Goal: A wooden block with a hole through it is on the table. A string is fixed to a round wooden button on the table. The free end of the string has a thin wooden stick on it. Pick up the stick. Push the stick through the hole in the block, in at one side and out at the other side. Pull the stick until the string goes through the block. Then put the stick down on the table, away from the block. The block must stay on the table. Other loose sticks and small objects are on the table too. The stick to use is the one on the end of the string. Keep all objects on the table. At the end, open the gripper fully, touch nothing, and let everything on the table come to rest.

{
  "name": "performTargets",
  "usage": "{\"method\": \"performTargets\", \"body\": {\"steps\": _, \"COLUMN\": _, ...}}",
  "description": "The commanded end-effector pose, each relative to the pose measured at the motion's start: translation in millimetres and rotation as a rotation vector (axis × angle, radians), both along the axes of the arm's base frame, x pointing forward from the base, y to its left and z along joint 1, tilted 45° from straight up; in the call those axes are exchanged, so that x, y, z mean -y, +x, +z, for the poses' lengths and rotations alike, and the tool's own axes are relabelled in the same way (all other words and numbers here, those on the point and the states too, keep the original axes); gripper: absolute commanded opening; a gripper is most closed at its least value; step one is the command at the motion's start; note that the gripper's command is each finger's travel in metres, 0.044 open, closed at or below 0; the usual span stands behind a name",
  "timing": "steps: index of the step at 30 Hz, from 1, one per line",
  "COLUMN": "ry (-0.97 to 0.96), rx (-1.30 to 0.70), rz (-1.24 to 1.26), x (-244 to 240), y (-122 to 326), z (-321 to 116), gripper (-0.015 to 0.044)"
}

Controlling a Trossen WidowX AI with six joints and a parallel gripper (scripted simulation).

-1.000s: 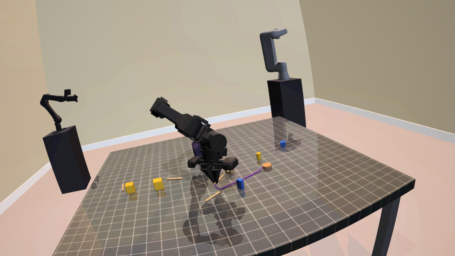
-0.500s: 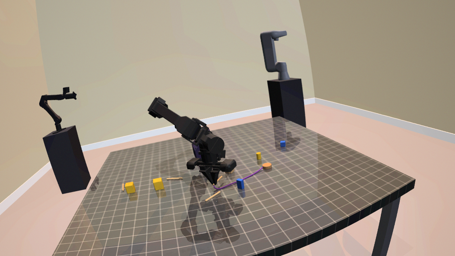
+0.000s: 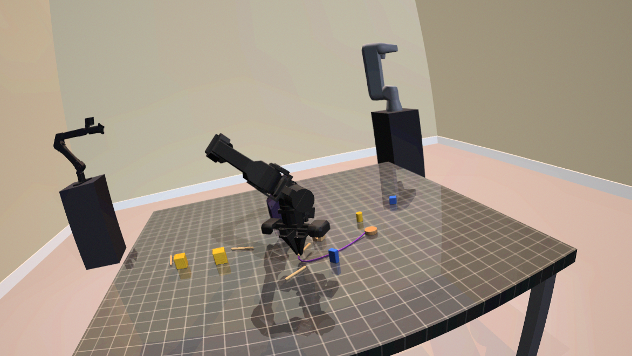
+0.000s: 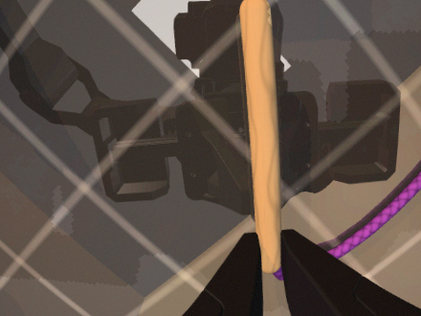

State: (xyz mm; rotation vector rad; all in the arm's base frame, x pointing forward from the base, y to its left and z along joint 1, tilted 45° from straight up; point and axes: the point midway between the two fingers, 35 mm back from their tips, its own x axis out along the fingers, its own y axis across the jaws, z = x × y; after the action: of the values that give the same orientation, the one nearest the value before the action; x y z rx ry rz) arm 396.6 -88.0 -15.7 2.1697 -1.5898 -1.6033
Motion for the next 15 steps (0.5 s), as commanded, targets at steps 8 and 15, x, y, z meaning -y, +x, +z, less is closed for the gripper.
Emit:
{"method": "performTargets", "body": {"steps": 8, "ry": -0.001, "rx": 0.004, "rz": -0.001, "x": -8, "y": -10, "z": -7, "gripper": 0.0}}
{"method": "performTargets", "body": {"steps": 15, "ry": -0.001, "rx": 0.004, "rz": 0.0, "x": -13, "y": -16, "z": -11, "gripper": 0.0}}
